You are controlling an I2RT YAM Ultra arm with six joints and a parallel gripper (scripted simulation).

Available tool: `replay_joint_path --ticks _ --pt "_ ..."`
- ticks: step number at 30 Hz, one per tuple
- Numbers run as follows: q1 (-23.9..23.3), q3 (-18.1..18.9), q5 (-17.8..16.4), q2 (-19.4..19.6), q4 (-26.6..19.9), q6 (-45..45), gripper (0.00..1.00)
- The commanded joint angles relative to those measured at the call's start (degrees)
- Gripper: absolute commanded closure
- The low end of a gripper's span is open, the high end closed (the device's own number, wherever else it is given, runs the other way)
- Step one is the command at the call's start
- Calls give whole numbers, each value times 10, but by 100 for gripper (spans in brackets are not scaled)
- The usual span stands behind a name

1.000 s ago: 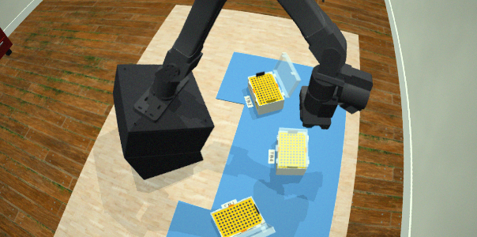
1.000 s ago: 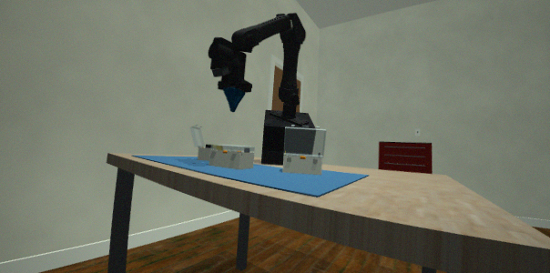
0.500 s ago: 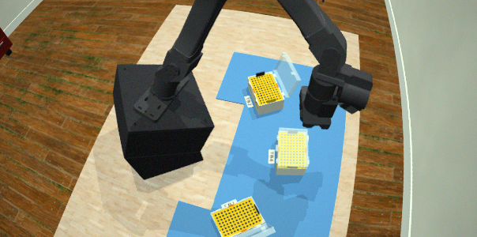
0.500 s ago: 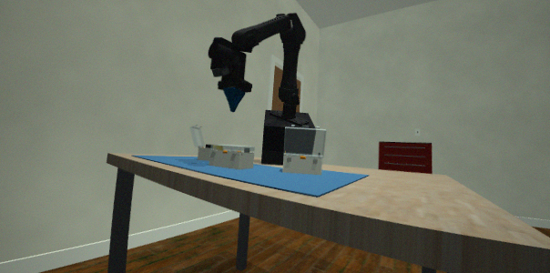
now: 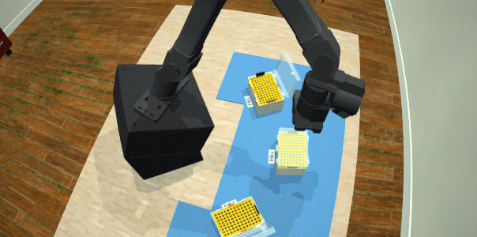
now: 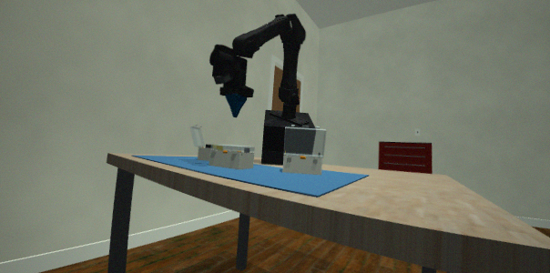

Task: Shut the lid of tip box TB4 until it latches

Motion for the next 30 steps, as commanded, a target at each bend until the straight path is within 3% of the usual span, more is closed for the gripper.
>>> replay_joint_path --ticks 1,30 --pt "5 -22 1 -22 34 5 100" --pt "19 -166 6 0 194 20 100"
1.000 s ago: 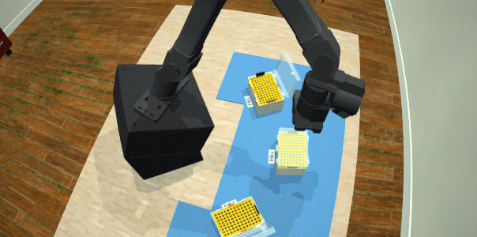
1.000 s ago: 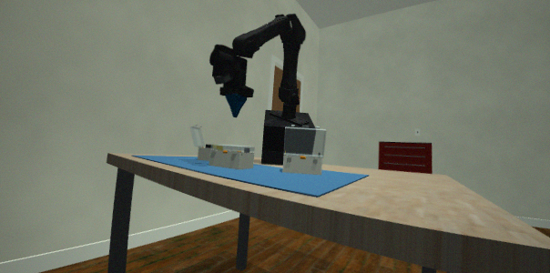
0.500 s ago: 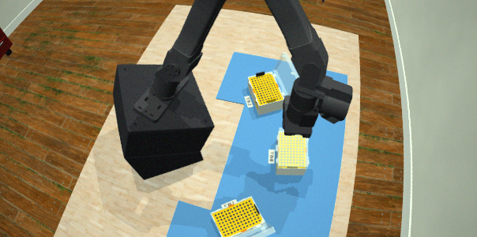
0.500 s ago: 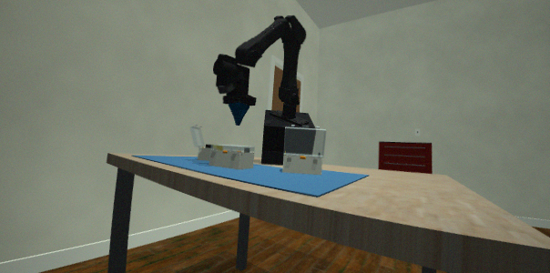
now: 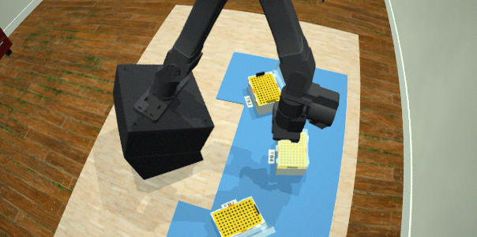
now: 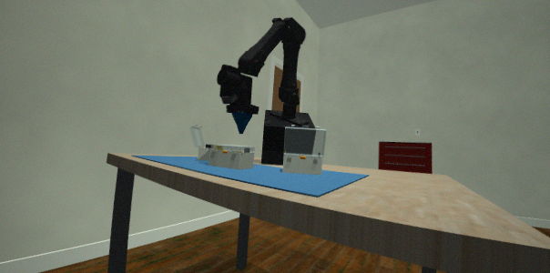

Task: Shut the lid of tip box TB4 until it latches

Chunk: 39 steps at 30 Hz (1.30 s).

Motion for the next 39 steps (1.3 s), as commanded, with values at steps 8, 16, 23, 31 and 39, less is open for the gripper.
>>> replay_joint_path --ticks 8,16,23,31,39 --pt "-1 -1 0 -9 44 4 100" --pt "-1 -1 0 -9 45 4 100" --pt "-1 -1 0 -8 45 4 100" --pt "-1 -1 0 -8 45 4 100" --pt "-1 -1 0 -8 45 4 100"
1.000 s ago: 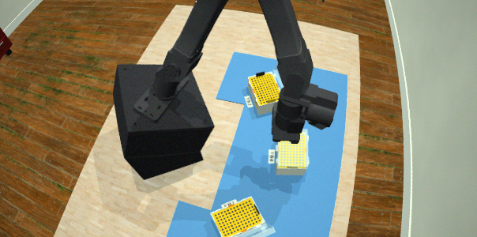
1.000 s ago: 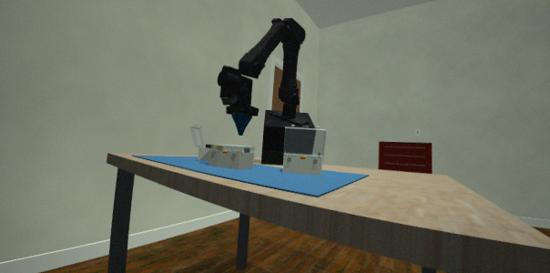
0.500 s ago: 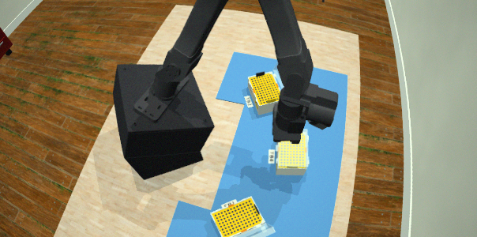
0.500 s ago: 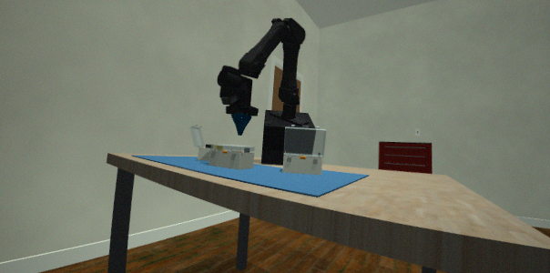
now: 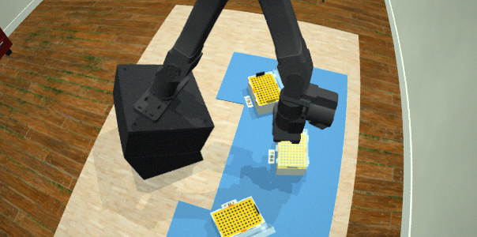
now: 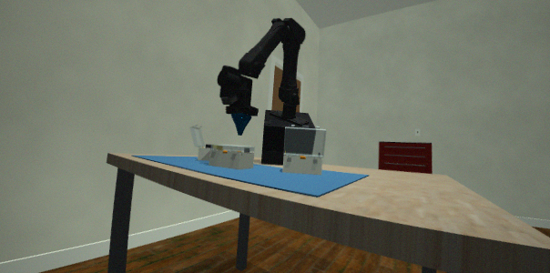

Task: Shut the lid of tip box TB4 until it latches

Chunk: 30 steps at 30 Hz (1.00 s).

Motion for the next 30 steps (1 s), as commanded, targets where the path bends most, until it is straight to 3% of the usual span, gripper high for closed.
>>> replay_joint_path --ticks 1,29,30 --pt "-3 12 -2 -12 9 2 100" --pt "-3 12 -2 -12 9 2 100" --pt "1 5 0 8 13 5 100"
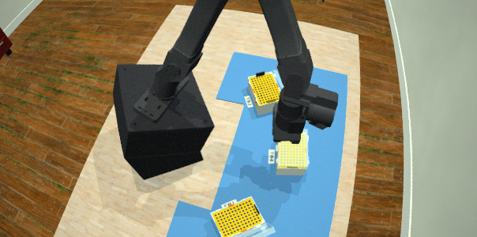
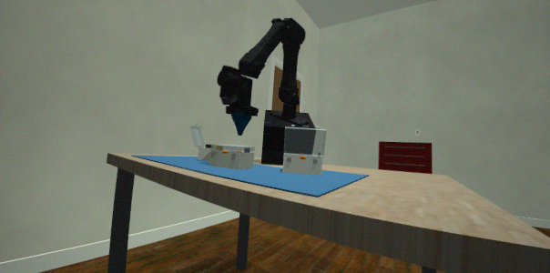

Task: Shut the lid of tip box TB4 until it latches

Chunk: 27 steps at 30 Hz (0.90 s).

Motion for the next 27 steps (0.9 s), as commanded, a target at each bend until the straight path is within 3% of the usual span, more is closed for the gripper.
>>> replay_joint_path --ticks 1,11,14,19,21,27 --pt "6 -1 1 11 16 6 100" --pt "16 -17 5 40 55 16 100" --pt "9 -3 6 35 62 18 100" --pt "24 -19 8 61 82 24 100" --pt "14 -20 7 42 82 24 100" --pt "14 -4 6 39 81 22 100"
